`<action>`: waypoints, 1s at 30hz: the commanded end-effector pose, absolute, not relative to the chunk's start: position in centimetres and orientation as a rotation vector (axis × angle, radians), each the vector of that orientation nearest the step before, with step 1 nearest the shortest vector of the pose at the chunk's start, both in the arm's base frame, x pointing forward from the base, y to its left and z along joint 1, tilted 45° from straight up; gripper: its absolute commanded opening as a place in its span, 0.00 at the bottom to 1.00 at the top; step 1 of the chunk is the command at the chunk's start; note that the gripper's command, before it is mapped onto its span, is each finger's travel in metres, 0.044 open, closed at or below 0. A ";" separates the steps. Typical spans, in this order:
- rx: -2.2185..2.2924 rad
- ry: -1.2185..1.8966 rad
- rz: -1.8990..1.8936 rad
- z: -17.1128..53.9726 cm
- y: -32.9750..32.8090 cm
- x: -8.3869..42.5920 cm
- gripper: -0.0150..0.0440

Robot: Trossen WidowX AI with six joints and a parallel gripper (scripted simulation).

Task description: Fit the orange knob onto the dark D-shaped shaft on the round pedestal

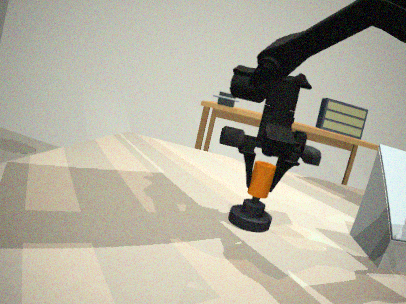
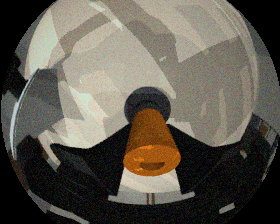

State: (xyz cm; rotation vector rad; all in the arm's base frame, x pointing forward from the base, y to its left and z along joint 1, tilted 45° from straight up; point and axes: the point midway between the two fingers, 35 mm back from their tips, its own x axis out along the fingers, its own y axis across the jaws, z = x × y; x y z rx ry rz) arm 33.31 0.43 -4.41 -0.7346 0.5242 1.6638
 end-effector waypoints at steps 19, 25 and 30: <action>-0.755 0.497 1.675 -4.1 0.1 33.4 0.25; -0.888 0.347 1.736 -4.3 0.1 33.5 0.25; -0.888 0.347 1.736 -4.4 0.2 33.4 0.25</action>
